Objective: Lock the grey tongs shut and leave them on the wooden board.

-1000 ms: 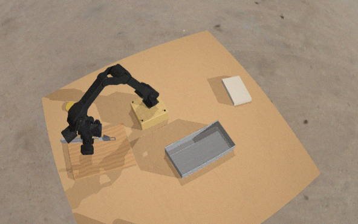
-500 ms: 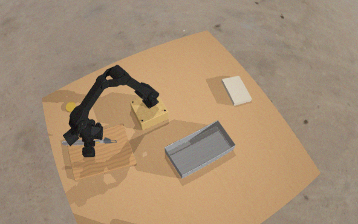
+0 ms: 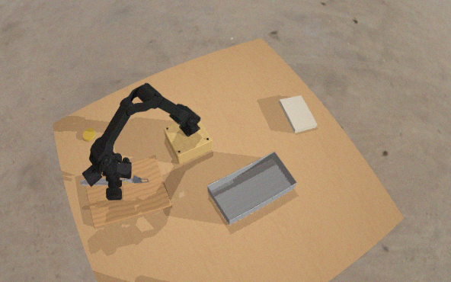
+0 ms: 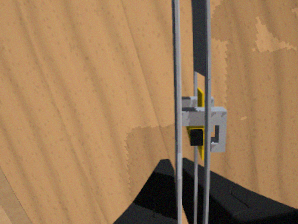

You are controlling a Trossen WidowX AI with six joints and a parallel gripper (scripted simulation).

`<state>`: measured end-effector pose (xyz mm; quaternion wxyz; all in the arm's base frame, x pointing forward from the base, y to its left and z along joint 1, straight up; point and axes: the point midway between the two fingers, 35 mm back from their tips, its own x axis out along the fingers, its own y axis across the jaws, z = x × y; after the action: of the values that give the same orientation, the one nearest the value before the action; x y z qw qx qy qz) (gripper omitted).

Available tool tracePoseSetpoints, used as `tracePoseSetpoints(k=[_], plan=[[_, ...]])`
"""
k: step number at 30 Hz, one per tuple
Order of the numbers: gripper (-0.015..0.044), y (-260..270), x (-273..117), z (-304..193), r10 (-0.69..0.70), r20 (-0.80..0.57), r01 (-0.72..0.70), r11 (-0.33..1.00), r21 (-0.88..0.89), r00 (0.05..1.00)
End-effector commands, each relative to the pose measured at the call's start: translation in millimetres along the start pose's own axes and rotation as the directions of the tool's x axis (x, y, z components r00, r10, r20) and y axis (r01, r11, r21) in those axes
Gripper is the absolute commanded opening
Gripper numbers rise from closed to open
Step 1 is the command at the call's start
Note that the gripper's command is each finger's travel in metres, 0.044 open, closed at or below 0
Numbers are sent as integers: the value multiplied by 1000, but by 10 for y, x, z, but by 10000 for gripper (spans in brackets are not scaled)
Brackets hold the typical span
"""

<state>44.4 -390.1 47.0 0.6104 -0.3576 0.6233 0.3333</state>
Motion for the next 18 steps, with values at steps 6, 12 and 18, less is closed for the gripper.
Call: tracePoseSetpoints(k=[6, 12, 18], plan=[[-150, 9, 135, 17, -3, 0, 3, 1000, 4, 1000], [-150, 19, 227, 30, -3, 0, 3, 1000, 4, 1000], [-97, 24, 228, 32, 1, 1, -1, 1000, 0, 1000]])
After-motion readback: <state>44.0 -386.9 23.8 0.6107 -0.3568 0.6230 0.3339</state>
